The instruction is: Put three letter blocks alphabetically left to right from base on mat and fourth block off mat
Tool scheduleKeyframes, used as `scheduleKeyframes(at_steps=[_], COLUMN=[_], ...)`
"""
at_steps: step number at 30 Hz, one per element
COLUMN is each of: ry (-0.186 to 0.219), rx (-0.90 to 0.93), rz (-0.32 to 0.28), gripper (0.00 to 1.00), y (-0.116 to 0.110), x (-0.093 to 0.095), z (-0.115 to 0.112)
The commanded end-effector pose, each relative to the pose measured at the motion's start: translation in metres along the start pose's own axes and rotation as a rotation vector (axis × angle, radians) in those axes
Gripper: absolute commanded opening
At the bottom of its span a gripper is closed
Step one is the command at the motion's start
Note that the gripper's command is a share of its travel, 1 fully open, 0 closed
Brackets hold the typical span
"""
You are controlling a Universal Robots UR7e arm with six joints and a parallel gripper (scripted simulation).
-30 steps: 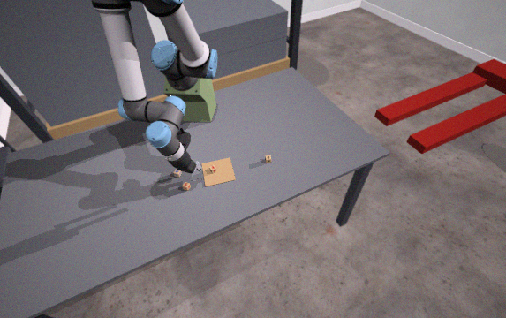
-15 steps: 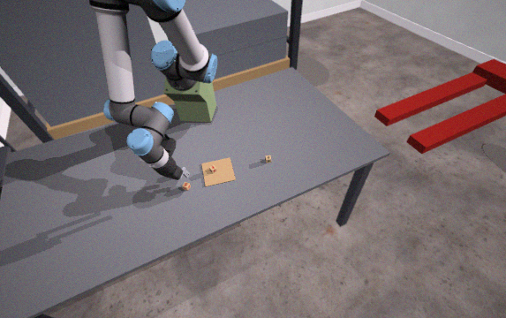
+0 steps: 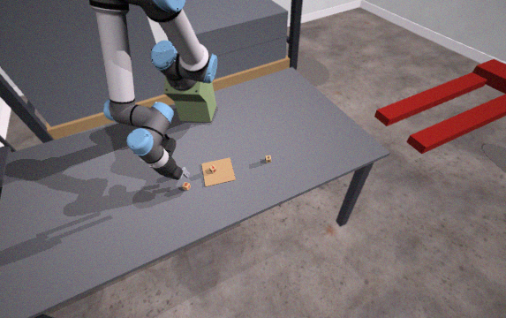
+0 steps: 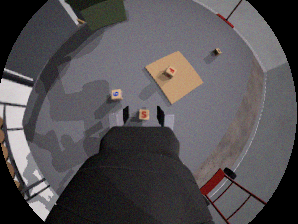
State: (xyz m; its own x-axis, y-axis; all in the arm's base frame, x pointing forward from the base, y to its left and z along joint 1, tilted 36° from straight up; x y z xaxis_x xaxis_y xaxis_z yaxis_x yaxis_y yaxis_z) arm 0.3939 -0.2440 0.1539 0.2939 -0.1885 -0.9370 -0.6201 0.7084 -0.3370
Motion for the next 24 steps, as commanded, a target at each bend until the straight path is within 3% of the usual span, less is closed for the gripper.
scheduleKeyframes(at_steps=[1,24], ry=[0.0,0.0], rx=[0.001,0.002], rz=[-0.002,0.0], gripper=[1.0,1.0], y=[-0.0012,0.0018], x=[-0.0007,0.0002], z=[-0.0006,-0.003])
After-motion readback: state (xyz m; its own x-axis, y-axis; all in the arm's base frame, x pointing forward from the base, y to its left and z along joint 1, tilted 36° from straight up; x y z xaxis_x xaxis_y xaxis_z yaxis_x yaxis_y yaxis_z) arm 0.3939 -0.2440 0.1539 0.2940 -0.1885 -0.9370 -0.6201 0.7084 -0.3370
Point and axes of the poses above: the point where the finger pads meet when closed, its own x axis out along the fingers, its own z axis across the jaws, y = z × x, the point moved 3 cm from there along -x, back along the fingers, and after that the axes turned 5 degrees about -x, right-handed, at the moved point
